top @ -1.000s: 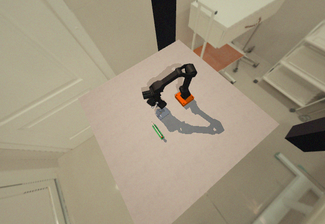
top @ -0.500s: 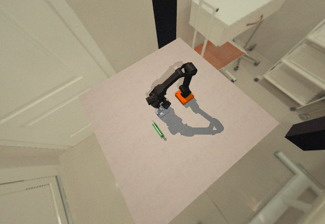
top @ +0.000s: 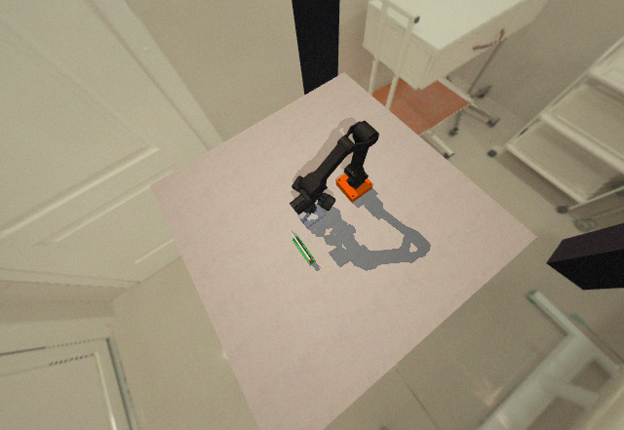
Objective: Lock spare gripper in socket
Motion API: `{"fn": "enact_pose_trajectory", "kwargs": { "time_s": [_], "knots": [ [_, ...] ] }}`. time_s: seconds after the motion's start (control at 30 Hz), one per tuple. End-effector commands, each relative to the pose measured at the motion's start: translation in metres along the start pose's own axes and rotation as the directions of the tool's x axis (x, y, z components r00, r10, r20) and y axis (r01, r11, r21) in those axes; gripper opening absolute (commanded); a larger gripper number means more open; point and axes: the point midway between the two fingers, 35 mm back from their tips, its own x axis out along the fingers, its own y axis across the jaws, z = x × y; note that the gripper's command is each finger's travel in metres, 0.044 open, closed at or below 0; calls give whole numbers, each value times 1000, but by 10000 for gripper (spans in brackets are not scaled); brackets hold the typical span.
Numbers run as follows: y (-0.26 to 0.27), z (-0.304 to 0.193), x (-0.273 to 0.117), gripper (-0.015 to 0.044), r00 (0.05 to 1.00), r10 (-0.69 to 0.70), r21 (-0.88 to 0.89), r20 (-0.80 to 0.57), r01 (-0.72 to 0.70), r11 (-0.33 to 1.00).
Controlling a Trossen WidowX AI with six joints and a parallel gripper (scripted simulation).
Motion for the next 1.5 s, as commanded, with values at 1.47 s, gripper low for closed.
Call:
{"fn": "enact_pose_trajectory", "kwargs": {
  "time_s": [1.47],
  "knots": [
    [26,-21,-56,0,754,-657,-429,12,597,678]
  ]
}}
